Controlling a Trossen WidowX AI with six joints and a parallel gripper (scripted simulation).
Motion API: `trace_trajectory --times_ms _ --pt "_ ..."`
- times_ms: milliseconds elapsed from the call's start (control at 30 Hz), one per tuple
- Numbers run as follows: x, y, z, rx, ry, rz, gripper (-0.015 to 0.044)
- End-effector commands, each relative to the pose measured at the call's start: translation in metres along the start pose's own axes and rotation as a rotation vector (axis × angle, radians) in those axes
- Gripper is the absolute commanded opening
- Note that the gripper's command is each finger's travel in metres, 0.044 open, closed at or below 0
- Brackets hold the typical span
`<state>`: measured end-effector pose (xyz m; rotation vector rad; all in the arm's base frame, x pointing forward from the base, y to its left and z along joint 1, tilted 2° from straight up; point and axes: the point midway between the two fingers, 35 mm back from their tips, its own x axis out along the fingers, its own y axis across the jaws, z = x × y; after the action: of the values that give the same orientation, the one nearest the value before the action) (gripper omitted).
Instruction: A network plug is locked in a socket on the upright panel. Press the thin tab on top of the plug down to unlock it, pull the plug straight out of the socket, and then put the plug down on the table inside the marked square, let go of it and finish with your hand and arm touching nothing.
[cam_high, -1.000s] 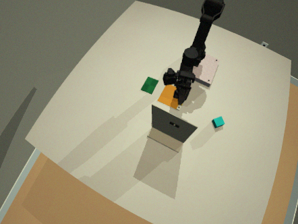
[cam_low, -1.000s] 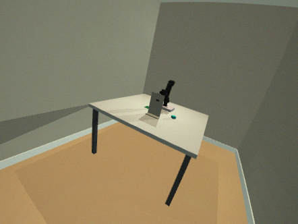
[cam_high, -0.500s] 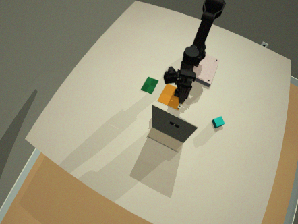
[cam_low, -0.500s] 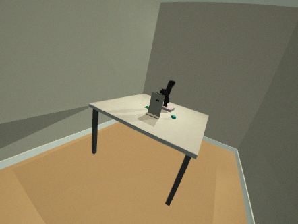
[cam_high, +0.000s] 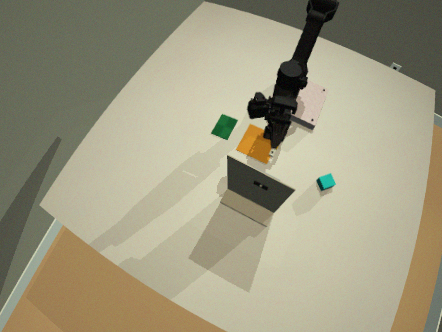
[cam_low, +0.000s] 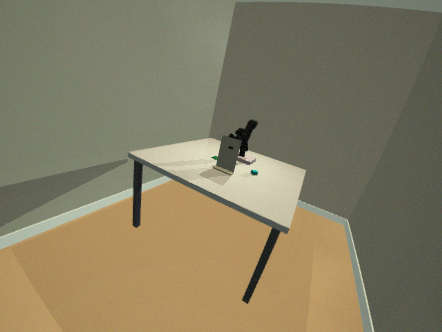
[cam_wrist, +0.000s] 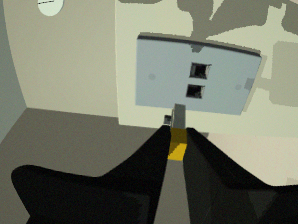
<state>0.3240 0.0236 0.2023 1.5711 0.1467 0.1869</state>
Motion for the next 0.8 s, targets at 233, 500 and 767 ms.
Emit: trace_trajectory --times_ms 233,500,767 --pt "-0.009 0.024 -0.003 0.0 -0.002 0.016 0.0" --pt "-0.014 0.031 -0.005 0.002 -0.003 0.012 0.0" --pt "-0.015 0.002 0.006 0.035 -0.059 -0.143 0.0"
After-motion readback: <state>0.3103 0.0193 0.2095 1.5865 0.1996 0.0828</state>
